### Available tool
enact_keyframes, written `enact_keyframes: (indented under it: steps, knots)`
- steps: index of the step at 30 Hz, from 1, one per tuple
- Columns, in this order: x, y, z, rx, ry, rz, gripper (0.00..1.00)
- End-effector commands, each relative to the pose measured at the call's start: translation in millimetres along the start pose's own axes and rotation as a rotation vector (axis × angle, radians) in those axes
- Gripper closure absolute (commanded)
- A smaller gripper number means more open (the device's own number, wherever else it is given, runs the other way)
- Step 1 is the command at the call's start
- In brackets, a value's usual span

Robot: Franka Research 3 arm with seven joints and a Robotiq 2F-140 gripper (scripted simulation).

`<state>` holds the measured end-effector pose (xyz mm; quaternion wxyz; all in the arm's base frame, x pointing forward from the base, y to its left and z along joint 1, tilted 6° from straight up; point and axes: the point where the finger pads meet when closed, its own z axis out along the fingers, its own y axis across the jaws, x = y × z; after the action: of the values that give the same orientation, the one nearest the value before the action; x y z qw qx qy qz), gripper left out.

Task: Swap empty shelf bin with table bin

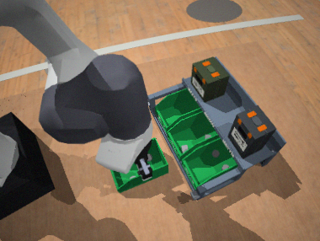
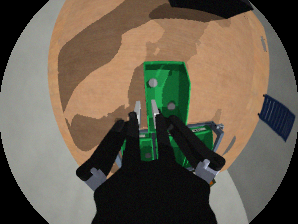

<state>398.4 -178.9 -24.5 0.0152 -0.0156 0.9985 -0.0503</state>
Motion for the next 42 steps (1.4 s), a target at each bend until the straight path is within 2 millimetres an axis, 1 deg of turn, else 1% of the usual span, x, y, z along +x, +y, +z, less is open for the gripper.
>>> enact_keyframes:
  steps: [1, 4, 19, 21, 36, 42]
  knots:
    - [4.1, 1.5, -5.0, -0.003, 0.013, 0.006, 0.85]
    - [4.1, 1.5, -6.8, -0.003, 0.013, 0.006, 0.85]
    - [3.7, 1.5, -34.2, -0.003, 0.013, 0.006, 0.85]
    - [3.7, 1.5, -34.2, -0.003, 0.013, 0.006, 0.85]
    - [3.4, 1.4, -56.2, -0.003, 0.013, 0.006, 0.85]
    - [3.4, 1.4, -60.2, -0.003, 0.013, 0.006, 0.85]
